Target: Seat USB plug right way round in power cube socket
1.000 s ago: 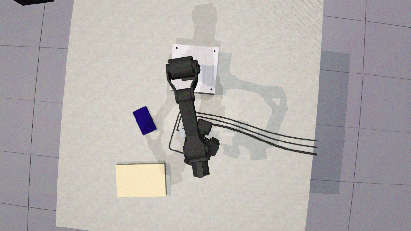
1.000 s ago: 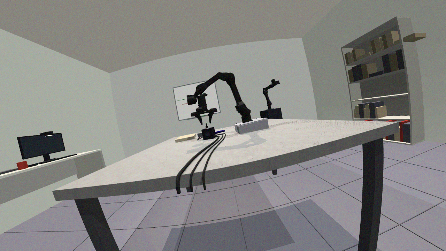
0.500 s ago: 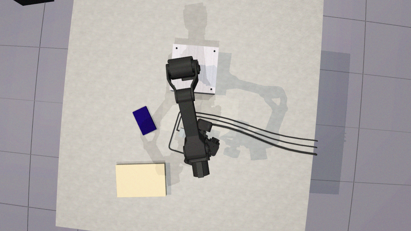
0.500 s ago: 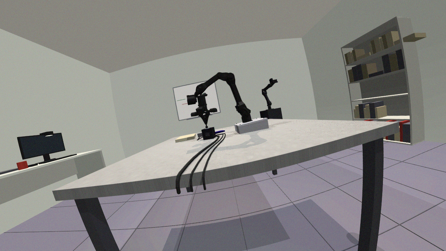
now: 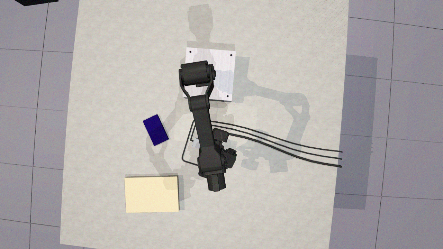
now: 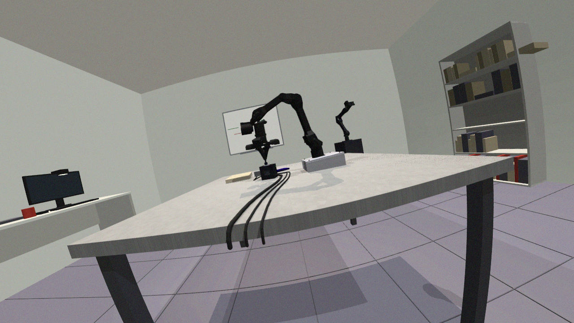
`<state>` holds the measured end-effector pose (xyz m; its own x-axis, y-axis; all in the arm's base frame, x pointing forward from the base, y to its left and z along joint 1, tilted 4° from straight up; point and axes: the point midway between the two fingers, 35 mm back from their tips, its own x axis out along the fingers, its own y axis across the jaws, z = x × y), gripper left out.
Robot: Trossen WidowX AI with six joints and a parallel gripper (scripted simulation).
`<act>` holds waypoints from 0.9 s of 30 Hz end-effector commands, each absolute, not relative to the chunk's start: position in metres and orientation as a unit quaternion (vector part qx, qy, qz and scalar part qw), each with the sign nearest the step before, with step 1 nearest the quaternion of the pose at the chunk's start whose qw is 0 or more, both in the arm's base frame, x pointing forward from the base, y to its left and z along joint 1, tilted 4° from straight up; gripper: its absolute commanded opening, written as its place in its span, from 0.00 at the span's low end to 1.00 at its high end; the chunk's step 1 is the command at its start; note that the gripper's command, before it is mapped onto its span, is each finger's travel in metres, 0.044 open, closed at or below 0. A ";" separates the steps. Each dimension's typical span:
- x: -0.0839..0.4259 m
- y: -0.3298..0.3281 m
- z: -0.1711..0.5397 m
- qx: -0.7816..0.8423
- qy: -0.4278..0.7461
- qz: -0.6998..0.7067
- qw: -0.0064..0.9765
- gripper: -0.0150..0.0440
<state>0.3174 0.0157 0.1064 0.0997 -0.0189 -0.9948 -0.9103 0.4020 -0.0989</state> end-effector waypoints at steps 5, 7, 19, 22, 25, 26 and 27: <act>0.317 0.016 0.111 -0.411 0.565 0.361 0.617 0.25; 0.317 0.016 0.113 -0.411 0.565 0.361 0.617 0.25; 0.316 0.016 0.121 -0.411 0.565 0.361 0.617 0.25; 0.316 0.016 0.123 -0.411 0.565 0.361 0.617 0.25; 0.316 0.016 0.125 -0.411 0.565 0.361 0.617 0.25; 0.316 0.016 0.125 -0.411 0.565 0.361 0.617 0.25; 0.316 0.016 0.126 -0.411 0.565 0.361 0.617 0.25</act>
